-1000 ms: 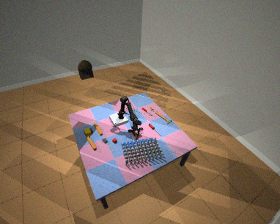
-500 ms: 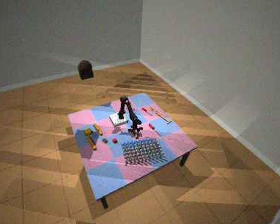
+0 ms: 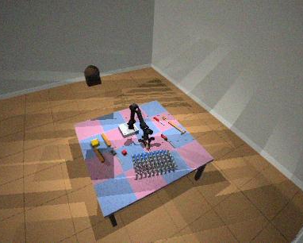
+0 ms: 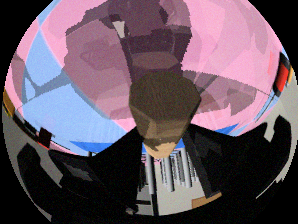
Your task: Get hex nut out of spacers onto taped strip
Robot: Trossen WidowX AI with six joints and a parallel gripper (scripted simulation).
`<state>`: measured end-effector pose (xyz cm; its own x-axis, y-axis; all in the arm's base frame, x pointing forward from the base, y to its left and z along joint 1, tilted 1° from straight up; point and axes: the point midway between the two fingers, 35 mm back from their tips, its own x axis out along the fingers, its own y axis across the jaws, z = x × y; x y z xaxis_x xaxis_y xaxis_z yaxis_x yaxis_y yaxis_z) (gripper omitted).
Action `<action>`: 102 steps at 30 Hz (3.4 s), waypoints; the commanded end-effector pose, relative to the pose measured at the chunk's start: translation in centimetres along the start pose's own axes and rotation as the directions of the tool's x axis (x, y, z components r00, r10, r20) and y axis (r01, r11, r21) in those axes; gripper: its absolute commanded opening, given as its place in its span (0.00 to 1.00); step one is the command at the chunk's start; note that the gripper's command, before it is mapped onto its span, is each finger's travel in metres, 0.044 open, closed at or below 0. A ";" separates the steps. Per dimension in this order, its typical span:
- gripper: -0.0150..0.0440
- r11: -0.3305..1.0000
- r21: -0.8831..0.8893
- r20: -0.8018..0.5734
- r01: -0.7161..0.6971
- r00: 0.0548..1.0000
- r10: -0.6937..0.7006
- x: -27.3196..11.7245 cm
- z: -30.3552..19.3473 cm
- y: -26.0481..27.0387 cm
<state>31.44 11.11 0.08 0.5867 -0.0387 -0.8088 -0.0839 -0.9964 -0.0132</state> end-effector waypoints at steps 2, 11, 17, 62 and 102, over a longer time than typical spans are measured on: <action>0.25 1.000 0.003 -0.001 0.000 1.000 0.000 -0.4 0.4 0.0; 0.25 1.000 0.003 -0.001 0.000 1.000 0.000 -0.7 1.0 0.0; 0.25 1.000 0.003 0.000 0.000 1.000 0.000 -1.0 1.4 0.0; 0.25 1.000 0.003 0.003 0.001 1.000 -0.001 -3.0 4.4 0.0; 0.25 1.000 0.003 0.003 0.001 1.000 -0.001 -4.7 4.3 -0.1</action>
<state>25.03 11.61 0.72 0.5758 -0.0441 -0.8164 -0.0856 -0.9963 -0.0065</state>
